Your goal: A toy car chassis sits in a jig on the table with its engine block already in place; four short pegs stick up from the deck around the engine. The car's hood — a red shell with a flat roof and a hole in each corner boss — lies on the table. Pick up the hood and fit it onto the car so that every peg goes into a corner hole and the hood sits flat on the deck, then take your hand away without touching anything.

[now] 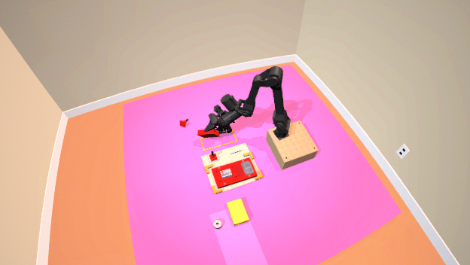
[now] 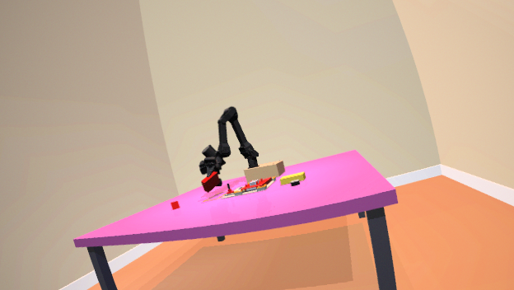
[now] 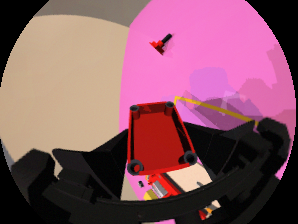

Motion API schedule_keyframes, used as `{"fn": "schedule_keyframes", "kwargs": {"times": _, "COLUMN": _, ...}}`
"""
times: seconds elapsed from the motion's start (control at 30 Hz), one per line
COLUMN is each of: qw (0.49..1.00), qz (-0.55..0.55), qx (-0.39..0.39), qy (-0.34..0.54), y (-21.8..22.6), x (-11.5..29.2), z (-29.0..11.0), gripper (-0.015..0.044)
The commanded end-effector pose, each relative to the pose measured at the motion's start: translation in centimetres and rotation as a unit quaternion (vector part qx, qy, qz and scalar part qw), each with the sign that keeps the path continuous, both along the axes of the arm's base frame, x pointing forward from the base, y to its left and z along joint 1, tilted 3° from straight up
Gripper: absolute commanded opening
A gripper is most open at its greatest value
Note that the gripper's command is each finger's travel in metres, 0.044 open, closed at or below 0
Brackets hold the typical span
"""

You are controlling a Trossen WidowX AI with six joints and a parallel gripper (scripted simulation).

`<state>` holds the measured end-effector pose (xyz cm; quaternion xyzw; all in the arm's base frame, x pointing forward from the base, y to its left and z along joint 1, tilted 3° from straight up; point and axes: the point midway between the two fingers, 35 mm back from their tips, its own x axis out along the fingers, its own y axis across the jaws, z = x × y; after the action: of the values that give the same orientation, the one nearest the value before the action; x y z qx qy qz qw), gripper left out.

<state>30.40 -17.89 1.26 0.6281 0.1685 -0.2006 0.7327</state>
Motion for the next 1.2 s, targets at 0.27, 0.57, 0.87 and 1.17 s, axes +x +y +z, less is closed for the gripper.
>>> {"fn": "schedule_keyframes", "kwargs": {"times": 0.27, "qw": 0.993, "qz": -0.058, "qx": 0.104, "qy": -0.012, "y": 0.0, "x": 0.0, "z": 0.0, "gripper": 0.0000}}
{"fn": "schedule_keyframes", "kwargs": {"times": 0.57, "qw": 0.968, "qz": -0.124, "qx": 0.219, "qy": -0.023, "y": 0.0, "x": -0.1, "z": -0.3, "gripper": 0.0000}}
{"fn": "schedule_keyframes", "kwargs": {"times": 0.87, "qw": 0.925, "qz": -0.188, "qx": 0.330, "qy": -0.033, "y": 0.1, "x": -0.2, "z": -0.9, "gripper": 0.0000}}
{"fn": "schedule_keyframes", "kwargs": {"times": 1.17, "qw": 0.865, "qz": -0.248, "qx": 0.435, "qy": -0.042, "y": 0.1, "x": -0.5, "z": -1.9, "gripper": 0.0000}}
